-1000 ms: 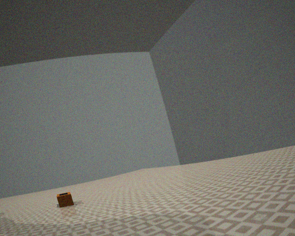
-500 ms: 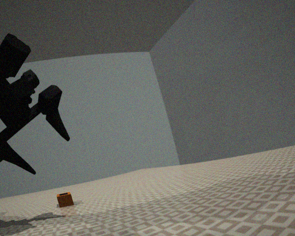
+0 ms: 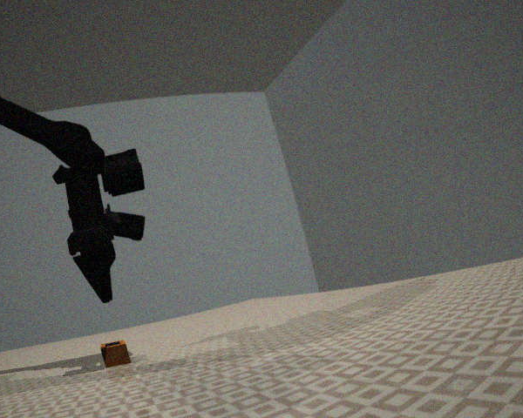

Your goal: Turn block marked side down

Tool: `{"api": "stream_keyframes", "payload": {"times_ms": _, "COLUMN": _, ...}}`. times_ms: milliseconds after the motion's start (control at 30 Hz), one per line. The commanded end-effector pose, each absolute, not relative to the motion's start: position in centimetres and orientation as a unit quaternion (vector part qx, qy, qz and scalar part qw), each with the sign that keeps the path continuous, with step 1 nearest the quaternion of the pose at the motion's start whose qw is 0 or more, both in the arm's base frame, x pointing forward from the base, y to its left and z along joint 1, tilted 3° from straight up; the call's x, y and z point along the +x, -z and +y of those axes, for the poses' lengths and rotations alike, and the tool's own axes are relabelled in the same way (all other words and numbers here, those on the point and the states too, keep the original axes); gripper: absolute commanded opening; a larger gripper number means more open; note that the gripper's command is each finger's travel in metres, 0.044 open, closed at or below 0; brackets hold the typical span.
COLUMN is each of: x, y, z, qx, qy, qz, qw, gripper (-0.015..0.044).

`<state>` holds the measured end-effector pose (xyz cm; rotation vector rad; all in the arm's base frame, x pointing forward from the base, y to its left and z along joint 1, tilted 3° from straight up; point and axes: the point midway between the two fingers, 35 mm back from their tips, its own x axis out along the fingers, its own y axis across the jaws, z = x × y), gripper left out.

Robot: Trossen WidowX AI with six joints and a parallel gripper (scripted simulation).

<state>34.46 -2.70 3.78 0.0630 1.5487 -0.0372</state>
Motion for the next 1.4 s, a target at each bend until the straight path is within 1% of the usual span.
{"api": "stream_keyframes", "payload": {"times_ms": 0, "x": 33.7, "y": -3.7, "z": -2.3, "qx": -0.006, "qy": 0.002, "qz": 0.715, "qw": 0.699, "gripper": 0.044}}
{"api": "stream_keyframes", "payload": {"times_ms": 167, "x": 33.7, "y": -3.4, "z": -2.3, "qx": -0.006, "qy": 0.002, "qz": 0.715, "qw": 0.699, "gripper": 0.044}}
{"api": "stream_keyframes", "payload": {"times_ms": 300, "x": 33.6, "y": -0.1, "z": -2.3, "qx": -0.006, "qy": 0.002, "qz": 0.715, "qw": 0.699, "gripper": 0.044}}
{"api": "stream_keyframes", "payload": {"times_ms": 1367, "x": 33.3, "y": 4.4, "z": -2.3, "qx": -0.006, "qy": 0.002, "qz": 0.716, "qw": 0.698, "gripper": 0.044}}
